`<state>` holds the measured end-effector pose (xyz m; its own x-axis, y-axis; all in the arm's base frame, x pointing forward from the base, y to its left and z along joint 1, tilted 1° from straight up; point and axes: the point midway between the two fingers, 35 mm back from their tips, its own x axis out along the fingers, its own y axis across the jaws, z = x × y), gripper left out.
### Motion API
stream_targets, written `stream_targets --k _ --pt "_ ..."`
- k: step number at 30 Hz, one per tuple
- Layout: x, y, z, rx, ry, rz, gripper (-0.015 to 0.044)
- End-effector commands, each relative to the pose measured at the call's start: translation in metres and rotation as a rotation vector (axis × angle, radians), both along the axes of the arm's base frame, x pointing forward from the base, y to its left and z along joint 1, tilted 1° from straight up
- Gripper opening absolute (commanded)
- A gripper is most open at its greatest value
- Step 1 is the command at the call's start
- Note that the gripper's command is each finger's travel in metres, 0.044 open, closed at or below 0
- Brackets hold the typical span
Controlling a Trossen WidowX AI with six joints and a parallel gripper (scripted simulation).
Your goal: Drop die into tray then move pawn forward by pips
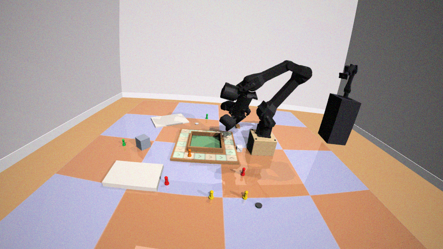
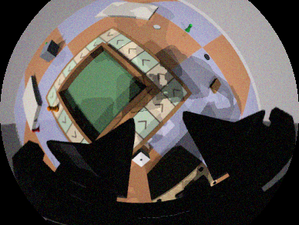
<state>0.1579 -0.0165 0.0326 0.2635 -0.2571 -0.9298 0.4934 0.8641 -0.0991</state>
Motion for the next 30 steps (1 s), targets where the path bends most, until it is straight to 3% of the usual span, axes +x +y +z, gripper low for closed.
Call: stream_targets --k 1,30 --pt "-0.044 0.061 -0.021 0.187 0.326 0.619 0.0275" --pt "-0.045 0.059 -0.053 0.191 0.333 0.633 0.0275"
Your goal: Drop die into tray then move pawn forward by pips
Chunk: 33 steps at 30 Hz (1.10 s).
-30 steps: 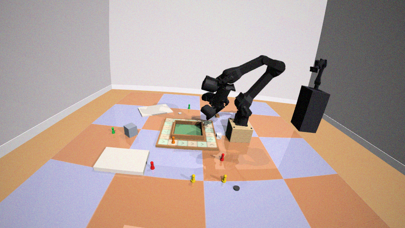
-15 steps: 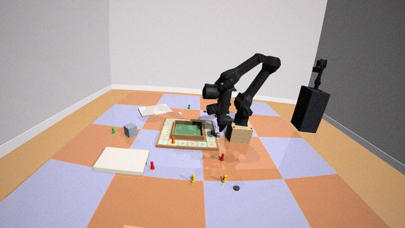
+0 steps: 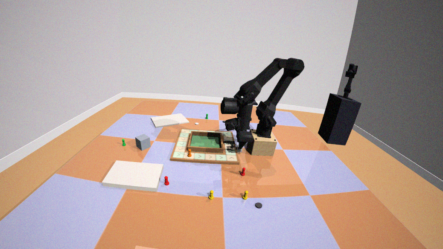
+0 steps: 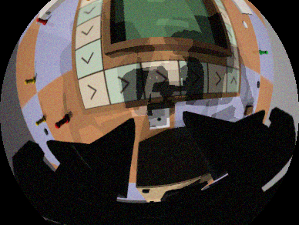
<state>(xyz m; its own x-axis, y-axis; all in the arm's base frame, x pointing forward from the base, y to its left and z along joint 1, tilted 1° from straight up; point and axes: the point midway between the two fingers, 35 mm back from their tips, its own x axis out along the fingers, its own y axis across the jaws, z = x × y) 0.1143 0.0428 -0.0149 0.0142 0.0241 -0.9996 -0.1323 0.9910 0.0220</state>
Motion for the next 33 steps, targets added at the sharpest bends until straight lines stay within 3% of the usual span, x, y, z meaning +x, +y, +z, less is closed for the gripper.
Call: stream_targets --k 1,12,18,24,27,33 --pt "-0.002 0.0 -0.007 0.001 0.01 0.003 0.0275" --pt "-0.003 0.0 -0.021 0.001 0.011 0.003 0.0275" --pt "-0.003 0.0 -0.021 0.001 0.011 0.003 0.0118" --pt "-0.003 0.0 -0.021 0.001 0.011 0.003 0.0077" --pt "-0.002 0.0 -0.018 0.001 0.01 0.003 0.0" --pt "0.004 0.003 0.011 0.001 0.009 0.003 0.0"
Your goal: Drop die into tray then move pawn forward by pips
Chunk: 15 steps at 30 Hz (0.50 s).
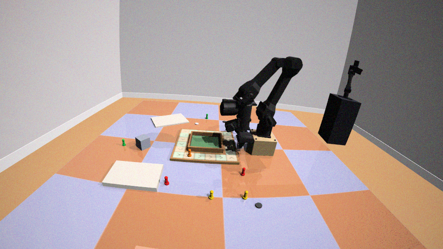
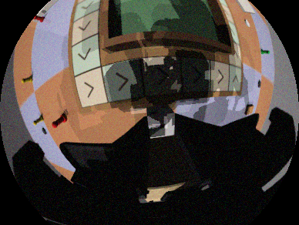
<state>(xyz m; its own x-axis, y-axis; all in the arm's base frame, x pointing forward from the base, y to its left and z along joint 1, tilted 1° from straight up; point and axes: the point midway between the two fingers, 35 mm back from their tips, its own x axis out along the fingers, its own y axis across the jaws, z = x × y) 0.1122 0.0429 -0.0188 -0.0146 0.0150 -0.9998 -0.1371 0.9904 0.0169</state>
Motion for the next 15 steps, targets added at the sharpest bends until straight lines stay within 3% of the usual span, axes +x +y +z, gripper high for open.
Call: stream_targets --k 1,15 --pt "0.007 0.003 0.02 0.01 -0.019 -0.003 0.0" --pt "-0.008 0.0 0.098 0.01 -0.018 -0.003 0.0"
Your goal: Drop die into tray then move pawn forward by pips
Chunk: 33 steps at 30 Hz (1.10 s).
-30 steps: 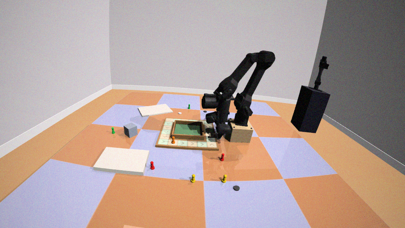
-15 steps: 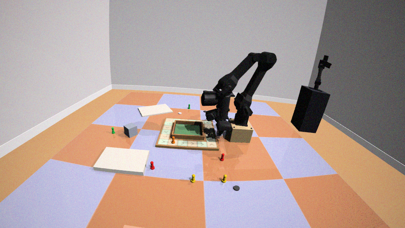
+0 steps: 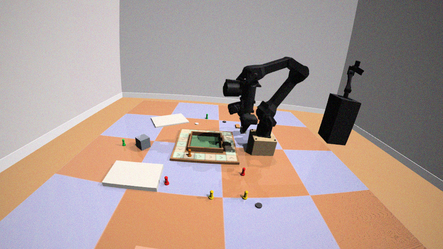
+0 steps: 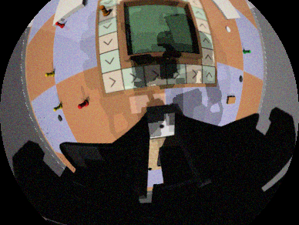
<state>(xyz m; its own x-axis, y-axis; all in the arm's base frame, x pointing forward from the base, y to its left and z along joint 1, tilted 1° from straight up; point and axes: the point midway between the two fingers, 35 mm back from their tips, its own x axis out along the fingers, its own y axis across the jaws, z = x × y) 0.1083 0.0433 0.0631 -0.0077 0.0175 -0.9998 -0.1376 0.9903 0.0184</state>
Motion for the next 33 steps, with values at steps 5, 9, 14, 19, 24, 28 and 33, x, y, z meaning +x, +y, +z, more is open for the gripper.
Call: stream_targets --k 5,9,14,19,24,28,33 --pt "-0.007 -0.002 0.024 0.008 -0.011 -0.003 0.0" --pt "0.005 0.0 0.026 0.008 -0.012 -0.005 0.0" --pt "0.023 0.002 0.027 0.008 -0.014 -0.007 0.0" --pt "0.042 0.002 0.025 0.001 -0.02 0.001 0.0" --pt "0.06 0.001 0.022 -0.005 -0.026 0.008 0.0" --pt "0.076 0.0 0.02 -0.003 -0.026 0.003 0.0" --pt "0.096 -0.001 0.015 -0.001 -0.026 -0.004 0.0"
